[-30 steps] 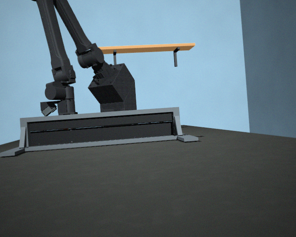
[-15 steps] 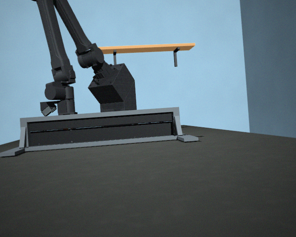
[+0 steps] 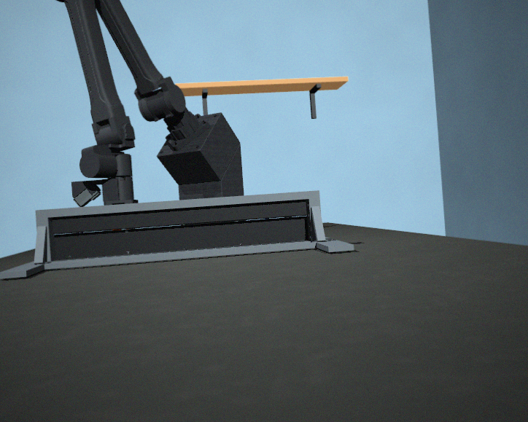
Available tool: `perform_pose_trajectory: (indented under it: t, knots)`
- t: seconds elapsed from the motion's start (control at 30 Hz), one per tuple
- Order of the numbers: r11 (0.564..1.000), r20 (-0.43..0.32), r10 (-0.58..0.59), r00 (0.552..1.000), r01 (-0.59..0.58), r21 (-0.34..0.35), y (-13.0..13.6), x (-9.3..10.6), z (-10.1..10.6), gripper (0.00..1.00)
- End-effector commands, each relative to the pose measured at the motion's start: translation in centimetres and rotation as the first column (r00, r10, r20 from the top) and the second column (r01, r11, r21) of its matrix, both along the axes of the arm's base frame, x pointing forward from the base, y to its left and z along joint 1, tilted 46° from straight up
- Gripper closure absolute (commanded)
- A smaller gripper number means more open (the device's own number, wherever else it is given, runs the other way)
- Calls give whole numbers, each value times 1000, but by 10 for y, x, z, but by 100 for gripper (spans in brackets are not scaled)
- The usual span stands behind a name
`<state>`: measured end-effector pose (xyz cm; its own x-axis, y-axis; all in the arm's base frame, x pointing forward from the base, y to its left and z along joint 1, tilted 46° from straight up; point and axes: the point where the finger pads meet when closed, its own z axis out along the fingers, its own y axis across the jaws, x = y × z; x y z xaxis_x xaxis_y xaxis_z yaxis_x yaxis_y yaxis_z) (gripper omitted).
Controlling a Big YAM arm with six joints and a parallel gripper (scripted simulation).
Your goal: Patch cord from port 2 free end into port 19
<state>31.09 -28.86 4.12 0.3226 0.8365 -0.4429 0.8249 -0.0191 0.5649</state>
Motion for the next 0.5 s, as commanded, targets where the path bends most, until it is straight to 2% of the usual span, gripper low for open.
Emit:
perform_pose_trajectory:
  t: [0.0, 0.47]
  knots:
    - [1000, 3, 3, 1000, -3, -13, -1, -3, 3, 64]
    - [1000, 2, 1, 1000, -1, -12, 0, -5, 2, 64]
